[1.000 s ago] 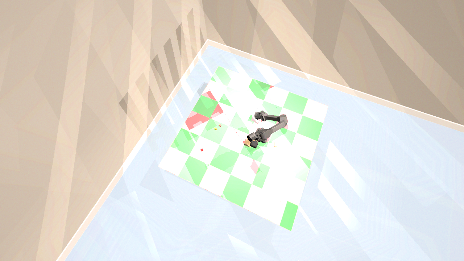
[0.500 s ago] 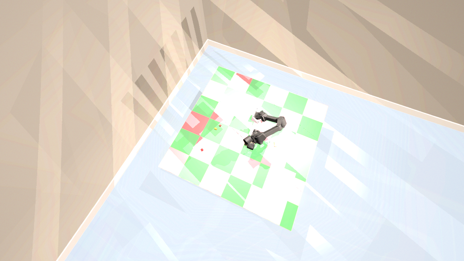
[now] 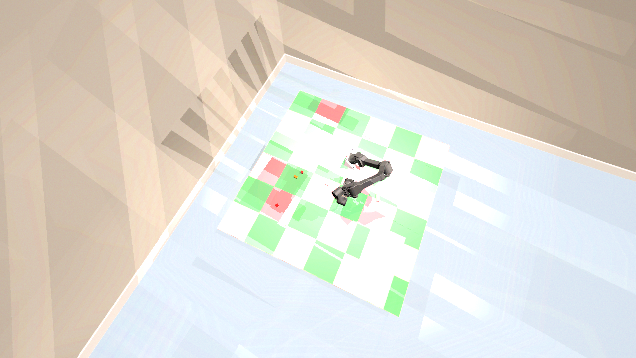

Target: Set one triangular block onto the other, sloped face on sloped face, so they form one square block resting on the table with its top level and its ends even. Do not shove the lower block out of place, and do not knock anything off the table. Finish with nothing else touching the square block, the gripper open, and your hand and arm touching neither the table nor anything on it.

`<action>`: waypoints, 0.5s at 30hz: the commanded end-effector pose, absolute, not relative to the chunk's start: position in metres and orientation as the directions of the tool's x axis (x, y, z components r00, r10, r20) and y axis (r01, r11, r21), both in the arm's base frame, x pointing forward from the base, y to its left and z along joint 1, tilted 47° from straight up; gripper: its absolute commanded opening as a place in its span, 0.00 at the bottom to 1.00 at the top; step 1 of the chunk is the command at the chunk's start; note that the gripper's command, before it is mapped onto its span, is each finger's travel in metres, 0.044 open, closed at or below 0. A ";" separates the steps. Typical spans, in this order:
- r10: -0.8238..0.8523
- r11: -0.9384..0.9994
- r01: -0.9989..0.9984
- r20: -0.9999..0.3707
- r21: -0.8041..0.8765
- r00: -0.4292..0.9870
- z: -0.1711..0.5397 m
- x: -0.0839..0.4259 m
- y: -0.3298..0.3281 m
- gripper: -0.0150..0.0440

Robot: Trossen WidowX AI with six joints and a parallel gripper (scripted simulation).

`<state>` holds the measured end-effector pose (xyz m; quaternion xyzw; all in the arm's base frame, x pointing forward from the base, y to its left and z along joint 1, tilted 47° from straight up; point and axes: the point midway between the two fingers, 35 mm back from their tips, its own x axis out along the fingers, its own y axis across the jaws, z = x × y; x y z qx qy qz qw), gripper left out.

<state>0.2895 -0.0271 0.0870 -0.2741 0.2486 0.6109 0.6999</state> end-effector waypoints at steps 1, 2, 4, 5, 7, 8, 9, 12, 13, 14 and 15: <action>0.722 0.111 -0.991 -0.678 -0.080 0.136 0.086 0.290 -0.027 0.25; 0.722 0.111 -0.991 -0.678 -0.080 0.136 0.086 0.290 -0.027 0.25; 0.722 0.111 -0.991 -0.678 -0.080 0.136 0.086 0.290 -0.027 0.25; 0.722 0.111 -0.991 -0.678 -0.080 0.136 0.086 0.290 -0.027 0.25; 0.722 0.111 -0.991 -0.678 -0.080 0.136 0.086 0.290 -0.027 0.25; 0.722 0.111 -0.991 -0.678 -0.080 0.136 0.086 0.290 -0.027 0.25; 0.723 0.114 -0.990 -0.677 -0.081 0.138 0.086 0.290 -0.028 0.25; 0.723 0.115 -0.990 -0.677 -0.081 0.139 0.086 0.291 -0.028 0.25; 0.723 0.115 -0.990 -0.677 -0.081 0.139 0.086 0.291 -0.028 0.25; 0.723 0.115 -0.990 -0.677 -0.081 0.139 0.086 0.291 -0.028 0.25; 0.723 0.115 -0.990 -0.677 -0.081 0.139 0.086 0.291 -0.028 0.25</action>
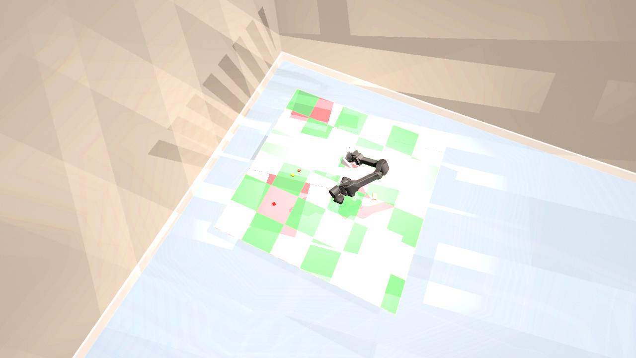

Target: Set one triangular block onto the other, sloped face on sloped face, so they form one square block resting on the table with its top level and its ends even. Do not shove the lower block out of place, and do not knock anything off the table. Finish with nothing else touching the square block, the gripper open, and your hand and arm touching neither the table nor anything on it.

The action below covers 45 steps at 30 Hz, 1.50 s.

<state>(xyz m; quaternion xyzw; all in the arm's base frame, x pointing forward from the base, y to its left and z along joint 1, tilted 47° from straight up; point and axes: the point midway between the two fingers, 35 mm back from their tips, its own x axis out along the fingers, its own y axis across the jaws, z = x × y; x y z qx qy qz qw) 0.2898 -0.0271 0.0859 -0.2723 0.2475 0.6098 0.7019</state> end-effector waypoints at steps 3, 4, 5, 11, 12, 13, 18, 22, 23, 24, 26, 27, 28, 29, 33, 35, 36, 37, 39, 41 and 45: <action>0.723 0.116 -0.990 -0.676 -0.081 0.140 0.086 0.291 -0.028 0.25; 0.723 0.116 -0.990 -0.676 -0.081 0.140 0.086 0.291 -0.028 0.25; 0.723 0.117 -0.990 -0.676 -0.081 0.140 0.086 0.291 -0.028 0.25; 0.723 0.117 -0.990 -0.676 -0.081 0.141 0.083 0.291 -0.027 0.25; 0.723 0.117 -0.990 -0.676 -0.081 0.141 0.082 0.291 -0.026 0.25; 0.723 0.117 -0.990 -0.676 -0.081 0.141 0.082 0.291 -0.026 0.25; 0.723 0.117 -0.990 -0.676 -0.081 0.141 0.079 0.292 -0.025 0.25; 0.723 0.117 -0.990 -0.676 -0.081 0.141 0.076 0.292 -0.024 0.25; 0.723 0.117 -0.990 -0.676 -0.081 0.141 0.076 0.292 -0.023 0.25; 0.723 0.117 -0.990 -0.676 -0.081 0.141 0.075 0.292 -0.023 0.25; 0.723 0.117 -0.990 -0.676 -0.081 0.141 0.074 0.292 -0.023 0.25; 0.723 0.117 -0.990 -0.676 -0.081 0.141 0.073 0.293 -0.023 0.25; 0.723 0.117 -0.990 -0.676 -0.081 0.141 0.073 0.293 -0.022 0.25; 0.723 0.117 -0.990 -0.676 -0.081 0.141 0.072 0.293 -0.022 0.25; 0.724 0.117 -0.990 -0.676 -0.081 0.141 0.070 0.293 -0.021 0.25; 0.724 0.117 -0.990 -0.676 -0.081 0.141 0.068 0.293 -0.021 0.25; 0.724 0.117 -0.990 -0.676 -0.081 0.141 0.068 0.293 -0.021 0.25; 0.724 0.117 -0.990 -0.676 -0.081 0.141 0.067 0.293 -0.020 0.25; 0.724 0.117 -0.990 -0.676 -0.081 0.141 0.066 0.293 -0.020 0.25; 0.724 0.117 -0.990 -0.676 -0.081 0.141 0.065 0.293 -0.019 0.25; 0.724 0.117 -0.990 -0.676 -0.081 0.141 0.064 0.294 -0.019 0.25</action>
